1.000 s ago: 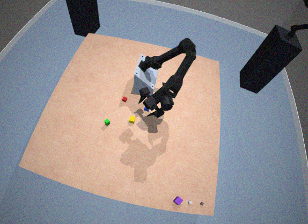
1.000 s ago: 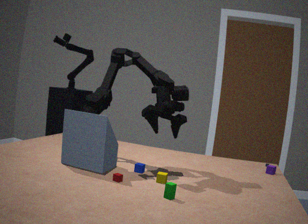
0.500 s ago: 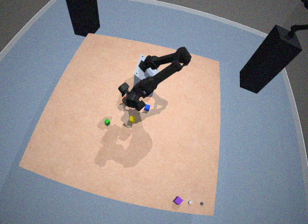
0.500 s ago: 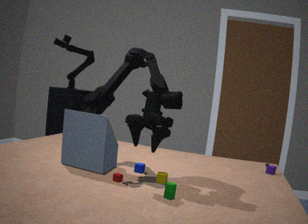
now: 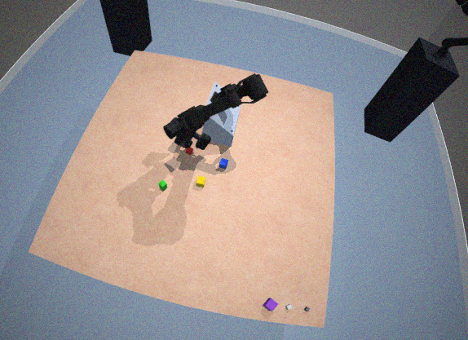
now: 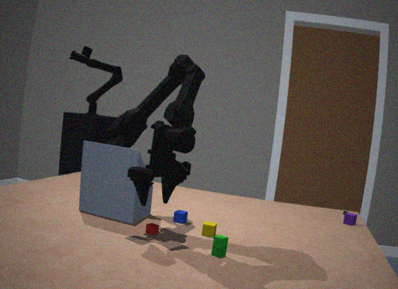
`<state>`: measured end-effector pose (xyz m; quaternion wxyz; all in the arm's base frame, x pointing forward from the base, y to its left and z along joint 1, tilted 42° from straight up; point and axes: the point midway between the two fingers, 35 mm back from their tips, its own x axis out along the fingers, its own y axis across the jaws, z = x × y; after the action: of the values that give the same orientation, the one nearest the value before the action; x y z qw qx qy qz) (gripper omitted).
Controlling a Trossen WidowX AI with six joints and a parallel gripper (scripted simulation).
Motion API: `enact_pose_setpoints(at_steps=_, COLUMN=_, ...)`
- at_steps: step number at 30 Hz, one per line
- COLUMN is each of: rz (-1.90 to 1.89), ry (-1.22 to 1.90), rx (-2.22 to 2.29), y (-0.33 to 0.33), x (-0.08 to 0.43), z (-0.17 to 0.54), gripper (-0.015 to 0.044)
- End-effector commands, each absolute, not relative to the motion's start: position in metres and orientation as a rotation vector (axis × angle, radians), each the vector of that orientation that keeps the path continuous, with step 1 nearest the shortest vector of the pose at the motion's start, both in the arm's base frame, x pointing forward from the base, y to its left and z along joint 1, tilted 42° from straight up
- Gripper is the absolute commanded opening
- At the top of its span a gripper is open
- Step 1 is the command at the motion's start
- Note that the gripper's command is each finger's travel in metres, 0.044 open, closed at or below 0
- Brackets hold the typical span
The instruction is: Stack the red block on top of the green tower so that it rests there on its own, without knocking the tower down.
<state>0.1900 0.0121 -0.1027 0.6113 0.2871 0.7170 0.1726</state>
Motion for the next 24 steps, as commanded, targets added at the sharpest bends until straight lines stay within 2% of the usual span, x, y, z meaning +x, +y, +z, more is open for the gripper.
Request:
enact_pose_setpoints(at_steps=1, rz=0.454, ry=1.625, rx=0.674, y=0.013, x=0.186, z=-0.106, gripper=0.0440)
enact_pose_setpoints(at_steps=24, rz=0.456, ry=1.625, rx=0.676, y=0.044, x=0.185, z=-0.140, gripper=0.0440)
